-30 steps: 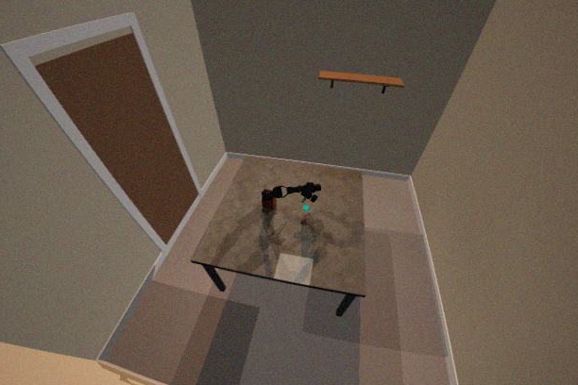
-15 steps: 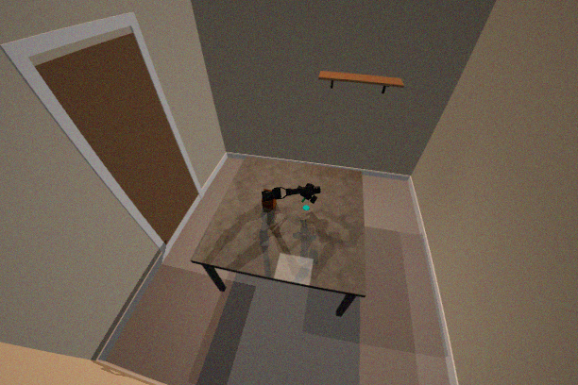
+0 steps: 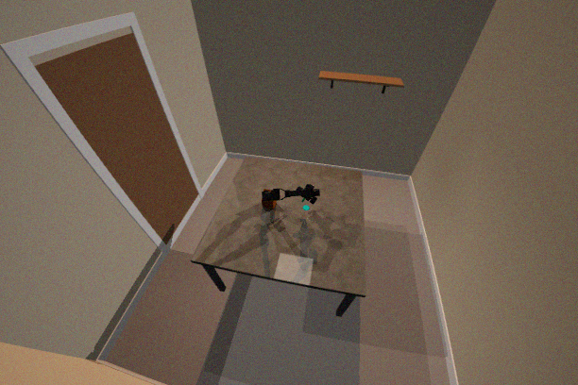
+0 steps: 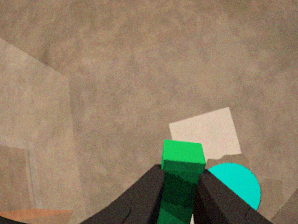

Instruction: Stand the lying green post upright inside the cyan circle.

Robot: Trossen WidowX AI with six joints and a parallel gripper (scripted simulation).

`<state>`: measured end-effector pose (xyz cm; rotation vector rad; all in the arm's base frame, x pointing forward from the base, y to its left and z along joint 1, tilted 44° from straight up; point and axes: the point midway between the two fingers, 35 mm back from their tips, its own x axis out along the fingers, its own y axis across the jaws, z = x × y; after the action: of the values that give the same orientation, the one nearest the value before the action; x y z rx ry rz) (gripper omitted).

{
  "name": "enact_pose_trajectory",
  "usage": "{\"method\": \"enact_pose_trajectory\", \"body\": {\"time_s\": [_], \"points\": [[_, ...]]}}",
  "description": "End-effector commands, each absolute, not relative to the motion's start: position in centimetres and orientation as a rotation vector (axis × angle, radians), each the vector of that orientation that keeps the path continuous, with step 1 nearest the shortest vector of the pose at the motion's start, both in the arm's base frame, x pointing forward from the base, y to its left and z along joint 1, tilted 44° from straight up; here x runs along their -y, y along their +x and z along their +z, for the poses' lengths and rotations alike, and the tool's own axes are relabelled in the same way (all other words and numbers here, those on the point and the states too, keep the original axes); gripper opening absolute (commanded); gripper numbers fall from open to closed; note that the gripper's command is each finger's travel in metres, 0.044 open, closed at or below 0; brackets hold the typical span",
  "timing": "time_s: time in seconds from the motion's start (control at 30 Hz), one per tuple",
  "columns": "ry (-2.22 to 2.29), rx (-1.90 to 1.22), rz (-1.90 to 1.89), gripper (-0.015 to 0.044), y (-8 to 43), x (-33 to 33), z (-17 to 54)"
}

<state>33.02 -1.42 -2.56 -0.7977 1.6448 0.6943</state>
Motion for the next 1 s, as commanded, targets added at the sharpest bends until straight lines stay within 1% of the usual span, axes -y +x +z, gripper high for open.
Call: {"method": "enact_pose_trajectory", "body": {"time_s": [0.0,0.97], "points": [[-0.783,-1.627,0.714,0.0022,32.79,1.40,-2.68],[-0.682,-1.451,0.805,0.0022,32.80,1.58,-2.74]]}}
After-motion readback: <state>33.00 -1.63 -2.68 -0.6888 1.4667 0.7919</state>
